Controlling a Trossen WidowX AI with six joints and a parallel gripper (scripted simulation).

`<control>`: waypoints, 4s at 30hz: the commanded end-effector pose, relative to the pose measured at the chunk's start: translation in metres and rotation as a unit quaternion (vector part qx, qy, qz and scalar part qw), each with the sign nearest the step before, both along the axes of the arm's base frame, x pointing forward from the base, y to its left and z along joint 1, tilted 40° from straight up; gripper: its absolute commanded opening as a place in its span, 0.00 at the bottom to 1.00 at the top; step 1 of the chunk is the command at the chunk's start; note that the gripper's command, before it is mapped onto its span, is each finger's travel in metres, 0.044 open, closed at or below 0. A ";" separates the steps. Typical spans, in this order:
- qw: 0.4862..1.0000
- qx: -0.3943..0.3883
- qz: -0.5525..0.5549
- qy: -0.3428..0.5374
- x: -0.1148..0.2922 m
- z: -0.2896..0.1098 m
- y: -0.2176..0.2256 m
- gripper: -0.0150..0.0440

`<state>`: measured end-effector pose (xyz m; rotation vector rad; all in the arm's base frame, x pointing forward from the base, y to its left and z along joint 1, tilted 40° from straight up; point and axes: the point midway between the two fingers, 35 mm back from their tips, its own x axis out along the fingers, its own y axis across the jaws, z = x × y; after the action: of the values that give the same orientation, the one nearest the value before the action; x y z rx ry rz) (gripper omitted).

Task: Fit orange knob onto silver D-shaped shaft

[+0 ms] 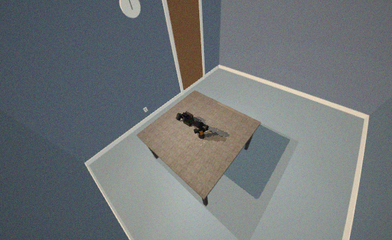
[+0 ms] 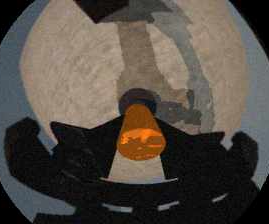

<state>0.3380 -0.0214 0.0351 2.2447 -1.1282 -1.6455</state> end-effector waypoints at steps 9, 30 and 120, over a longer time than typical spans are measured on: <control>1.000 -0.001 0.004 -0.001 0.001 0.001 0.000 0.25; 1.000 -0.001 0.004 -0.001 0.000 0.002 0.001 0.25; 0.996 -0.012 0.069 0.053 0.002 0.003 0.002 0.25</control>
<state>0.3405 -0.0208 0.0353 2.0544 -0.8170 -1.6880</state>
